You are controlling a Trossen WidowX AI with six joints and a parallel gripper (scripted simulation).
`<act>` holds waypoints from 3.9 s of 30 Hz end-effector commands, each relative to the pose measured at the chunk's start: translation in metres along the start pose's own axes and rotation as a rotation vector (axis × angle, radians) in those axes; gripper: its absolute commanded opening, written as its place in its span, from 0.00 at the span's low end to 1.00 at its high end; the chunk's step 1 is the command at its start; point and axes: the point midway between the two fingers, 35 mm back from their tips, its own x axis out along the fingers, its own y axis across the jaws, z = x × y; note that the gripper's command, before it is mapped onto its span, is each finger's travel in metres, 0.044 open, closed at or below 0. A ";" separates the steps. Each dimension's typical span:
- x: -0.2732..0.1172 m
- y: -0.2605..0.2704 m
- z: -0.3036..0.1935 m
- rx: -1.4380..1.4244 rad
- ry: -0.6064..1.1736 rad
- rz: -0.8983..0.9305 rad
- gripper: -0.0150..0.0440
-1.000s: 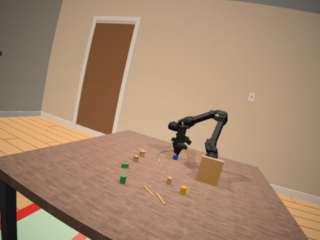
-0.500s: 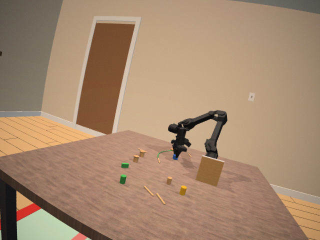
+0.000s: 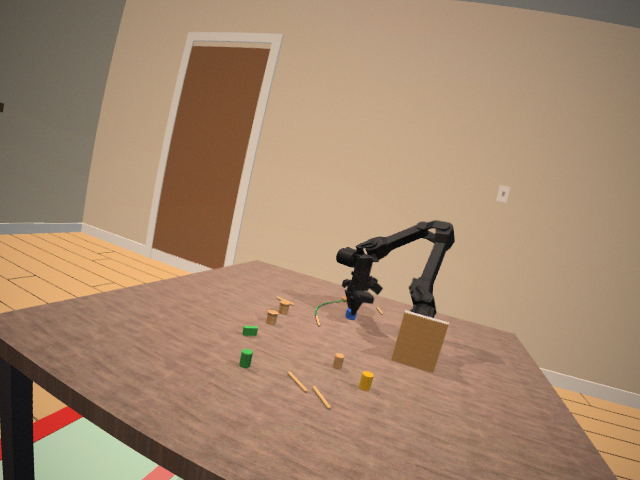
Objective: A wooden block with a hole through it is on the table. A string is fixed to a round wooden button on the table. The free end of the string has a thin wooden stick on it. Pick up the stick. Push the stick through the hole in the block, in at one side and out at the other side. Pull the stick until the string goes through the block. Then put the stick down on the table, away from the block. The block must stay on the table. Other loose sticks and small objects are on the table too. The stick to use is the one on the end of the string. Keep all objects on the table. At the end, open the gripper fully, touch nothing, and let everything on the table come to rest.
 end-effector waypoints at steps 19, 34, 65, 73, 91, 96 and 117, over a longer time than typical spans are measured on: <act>-0.013 0.000 0.000 0.000 0.000 -0.001 0.25; -0.012 -0.001 0.007 0.003 0.119 -0.013 0.25; 0.001 0.000 0.030 -0.004 0.555 -0.012 0.25; 0.003 0.000 0.036 -0.004 0.670 -0.003 0.25; 0.010 -0.002 0.041 -0.022 0.821 -0.026 0.25; 0.011 -0.002 0.044 -0.020 0.868 -0.023 0.25; -0.044 0.001 0.081 -0.025 0.868 -0.013 0.65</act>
